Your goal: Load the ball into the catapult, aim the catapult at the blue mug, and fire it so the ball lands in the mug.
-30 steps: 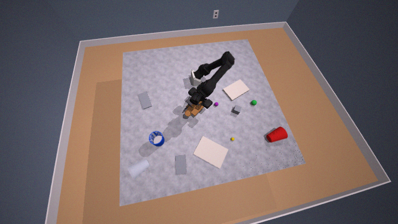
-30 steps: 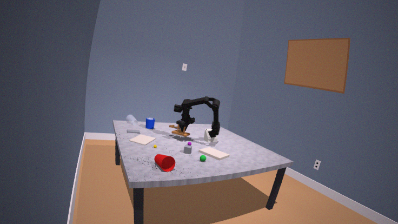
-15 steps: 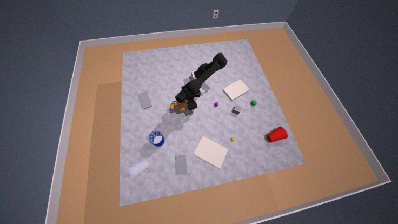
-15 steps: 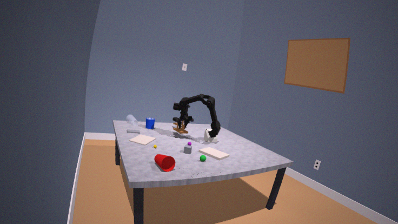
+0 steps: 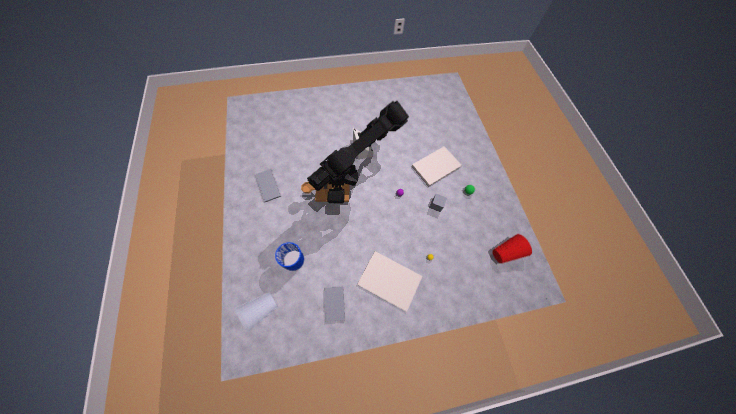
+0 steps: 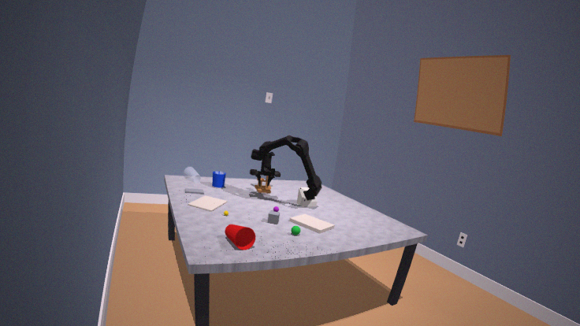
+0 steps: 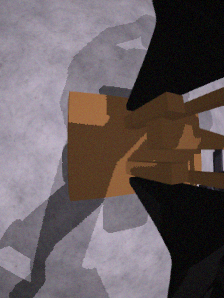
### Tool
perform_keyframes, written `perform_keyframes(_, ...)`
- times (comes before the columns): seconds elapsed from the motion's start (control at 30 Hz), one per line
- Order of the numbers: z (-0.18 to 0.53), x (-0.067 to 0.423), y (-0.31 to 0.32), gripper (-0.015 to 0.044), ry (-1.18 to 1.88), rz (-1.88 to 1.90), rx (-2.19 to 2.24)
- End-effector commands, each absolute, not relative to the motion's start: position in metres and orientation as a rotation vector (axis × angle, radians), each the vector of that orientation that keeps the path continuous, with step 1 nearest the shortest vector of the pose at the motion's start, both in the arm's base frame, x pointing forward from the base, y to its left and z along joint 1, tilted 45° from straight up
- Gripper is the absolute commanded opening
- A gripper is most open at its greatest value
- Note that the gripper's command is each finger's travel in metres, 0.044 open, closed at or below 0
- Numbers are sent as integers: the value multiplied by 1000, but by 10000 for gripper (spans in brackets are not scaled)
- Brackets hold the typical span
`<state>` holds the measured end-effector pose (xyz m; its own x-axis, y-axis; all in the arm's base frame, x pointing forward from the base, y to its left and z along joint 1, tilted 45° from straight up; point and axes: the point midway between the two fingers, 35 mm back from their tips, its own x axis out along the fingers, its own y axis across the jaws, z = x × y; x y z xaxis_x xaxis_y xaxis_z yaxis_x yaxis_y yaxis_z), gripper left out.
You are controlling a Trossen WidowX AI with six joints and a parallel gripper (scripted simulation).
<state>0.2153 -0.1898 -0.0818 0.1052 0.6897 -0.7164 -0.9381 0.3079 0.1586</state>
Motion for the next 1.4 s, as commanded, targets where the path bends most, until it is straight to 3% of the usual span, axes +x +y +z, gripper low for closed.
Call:
perform_keyframes(0.0, -83, 219, -194, 0, 808, 1229, -389)
perform_keyframes(1.1, -113, 225, -166, 0, 805, 1237, -390)
perform_keyframes(1.37, -113, 225, -166, 210, 805, 1237, -390)
